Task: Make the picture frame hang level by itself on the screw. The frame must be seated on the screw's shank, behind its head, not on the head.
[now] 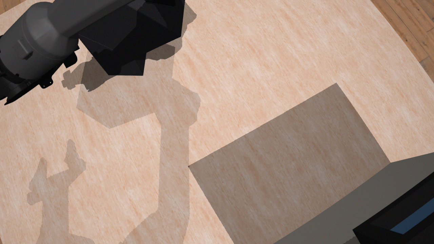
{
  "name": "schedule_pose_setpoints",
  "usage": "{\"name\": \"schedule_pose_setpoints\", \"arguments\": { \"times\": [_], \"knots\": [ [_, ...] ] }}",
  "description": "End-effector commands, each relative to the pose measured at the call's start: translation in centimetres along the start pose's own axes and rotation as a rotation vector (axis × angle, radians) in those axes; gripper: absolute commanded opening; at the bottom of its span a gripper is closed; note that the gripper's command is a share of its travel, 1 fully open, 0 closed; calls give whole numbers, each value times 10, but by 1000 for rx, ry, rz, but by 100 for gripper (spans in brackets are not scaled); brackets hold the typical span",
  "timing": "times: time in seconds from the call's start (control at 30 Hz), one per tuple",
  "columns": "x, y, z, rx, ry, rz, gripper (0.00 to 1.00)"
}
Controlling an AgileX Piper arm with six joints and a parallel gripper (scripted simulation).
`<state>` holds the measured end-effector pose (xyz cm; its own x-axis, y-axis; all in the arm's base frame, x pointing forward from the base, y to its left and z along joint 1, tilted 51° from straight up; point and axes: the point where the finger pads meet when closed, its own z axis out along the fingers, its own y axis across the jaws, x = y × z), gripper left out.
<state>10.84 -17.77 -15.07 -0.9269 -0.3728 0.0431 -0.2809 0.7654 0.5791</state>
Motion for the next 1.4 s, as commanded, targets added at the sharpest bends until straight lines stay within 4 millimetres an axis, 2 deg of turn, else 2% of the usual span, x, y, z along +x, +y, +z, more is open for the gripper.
{"name": "schedule_pose_setpoints", "arguments": {
  "times": [0.0,0.87,1.1,1.37],
  "knots": [
    [0,0,0,1,0,1,100],
    [-1,-2,-3,20,3,2,100],
    [-3,-6,-7,54,7,5,100],
    [-10,-19,-21,167,15,14,100]
  ]
}}
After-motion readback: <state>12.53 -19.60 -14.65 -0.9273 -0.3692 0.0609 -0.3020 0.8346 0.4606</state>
